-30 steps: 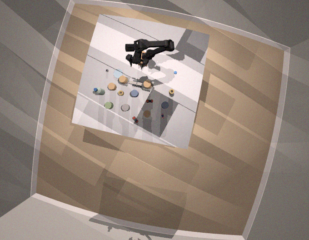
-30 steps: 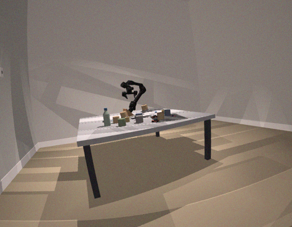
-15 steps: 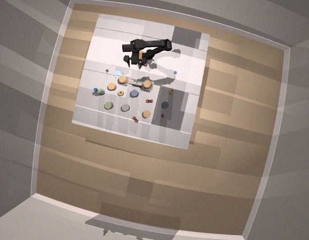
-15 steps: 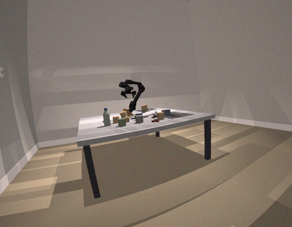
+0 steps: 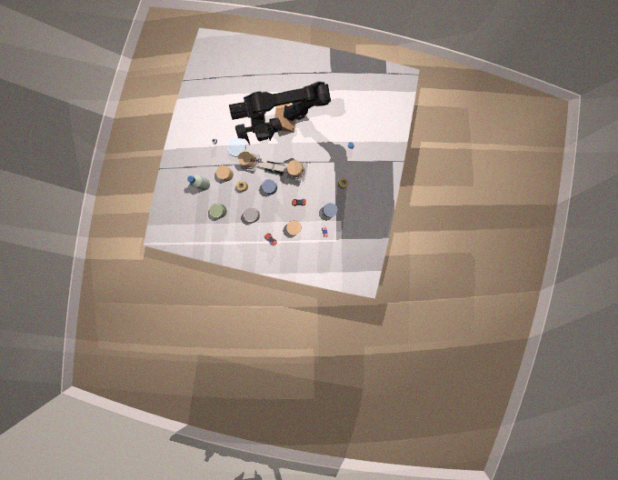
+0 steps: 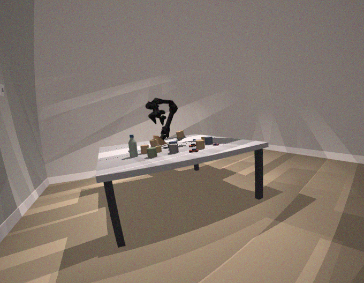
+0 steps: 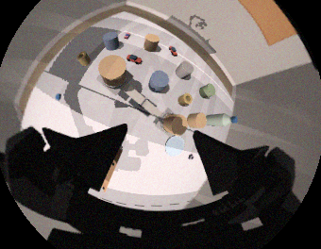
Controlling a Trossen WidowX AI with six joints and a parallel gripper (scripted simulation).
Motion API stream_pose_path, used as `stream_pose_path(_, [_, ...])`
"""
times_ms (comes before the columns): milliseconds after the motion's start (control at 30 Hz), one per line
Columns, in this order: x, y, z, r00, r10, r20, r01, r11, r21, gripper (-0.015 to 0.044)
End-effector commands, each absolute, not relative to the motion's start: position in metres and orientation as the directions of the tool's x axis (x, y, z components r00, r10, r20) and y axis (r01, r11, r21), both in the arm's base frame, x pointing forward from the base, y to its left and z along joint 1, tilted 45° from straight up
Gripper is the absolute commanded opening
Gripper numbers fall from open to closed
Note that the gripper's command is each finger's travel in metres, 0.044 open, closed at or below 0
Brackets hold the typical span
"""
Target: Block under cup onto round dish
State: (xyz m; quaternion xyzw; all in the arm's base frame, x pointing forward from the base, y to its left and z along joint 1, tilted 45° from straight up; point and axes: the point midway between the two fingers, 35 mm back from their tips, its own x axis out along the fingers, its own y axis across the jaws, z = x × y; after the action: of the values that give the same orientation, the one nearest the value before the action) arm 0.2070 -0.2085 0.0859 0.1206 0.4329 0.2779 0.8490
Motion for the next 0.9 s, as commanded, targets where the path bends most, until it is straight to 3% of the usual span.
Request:
stream_pose_path(0, [0.215, -0.212, 0.074, 0.417, 0.602, -0.681, -0.477, 0.783, 0.399, 0.0440])
stream_pose_path(467, [0.245, -0.219, 0.024, 0.226, 0.664, -0.712, -0.816, 0.529, 0.234, 0.0440])
stream_pose_path(867, [0.268, -0.216, -0.024, 0.057, 0.685, -0.726, -0.976, 0.192, 0.104, 0.0440])
